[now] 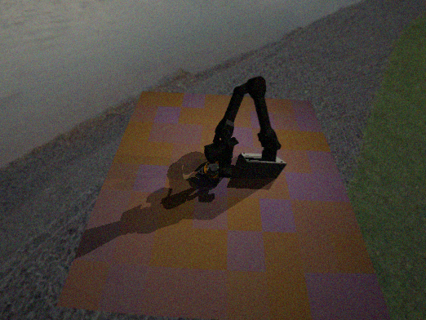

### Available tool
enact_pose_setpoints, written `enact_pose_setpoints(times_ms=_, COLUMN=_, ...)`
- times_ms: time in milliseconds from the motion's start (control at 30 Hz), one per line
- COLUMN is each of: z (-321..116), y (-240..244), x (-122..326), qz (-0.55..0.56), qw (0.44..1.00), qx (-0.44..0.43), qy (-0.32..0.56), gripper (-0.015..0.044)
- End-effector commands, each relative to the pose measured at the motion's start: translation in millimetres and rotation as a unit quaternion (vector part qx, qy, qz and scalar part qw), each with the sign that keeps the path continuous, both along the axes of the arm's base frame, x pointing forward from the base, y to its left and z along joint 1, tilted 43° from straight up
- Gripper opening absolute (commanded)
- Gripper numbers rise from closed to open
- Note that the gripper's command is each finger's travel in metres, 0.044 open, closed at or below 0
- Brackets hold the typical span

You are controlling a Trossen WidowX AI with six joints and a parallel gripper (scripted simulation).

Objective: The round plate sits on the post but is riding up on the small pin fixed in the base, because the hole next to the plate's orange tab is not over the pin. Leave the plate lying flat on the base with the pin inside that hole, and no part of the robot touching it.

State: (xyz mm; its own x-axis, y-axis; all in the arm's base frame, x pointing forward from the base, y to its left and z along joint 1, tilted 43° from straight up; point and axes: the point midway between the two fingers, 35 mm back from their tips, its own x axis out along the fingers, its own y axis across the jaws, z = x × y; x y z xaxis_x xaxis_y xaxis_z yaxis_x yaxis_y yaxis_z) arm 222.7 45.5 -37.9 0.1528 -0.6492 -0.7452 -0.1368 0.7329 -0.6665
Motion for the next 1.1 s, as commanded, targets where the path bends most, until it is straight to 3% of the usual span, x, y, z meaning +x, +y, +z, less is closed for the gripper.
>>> enact_pose_setpoints(times_ms=0, z=4, y=-7, x=-1, qz=0.001, qw=1.0, qx=-0.006, qy=0.003, gripper=0.0)
enact_pose_setpoints(times_ms=1067, z=25, y=-22, x=18, qz=0.001, qw=1.0, qx=-0.006, qy=0.003, gripper=0.0)
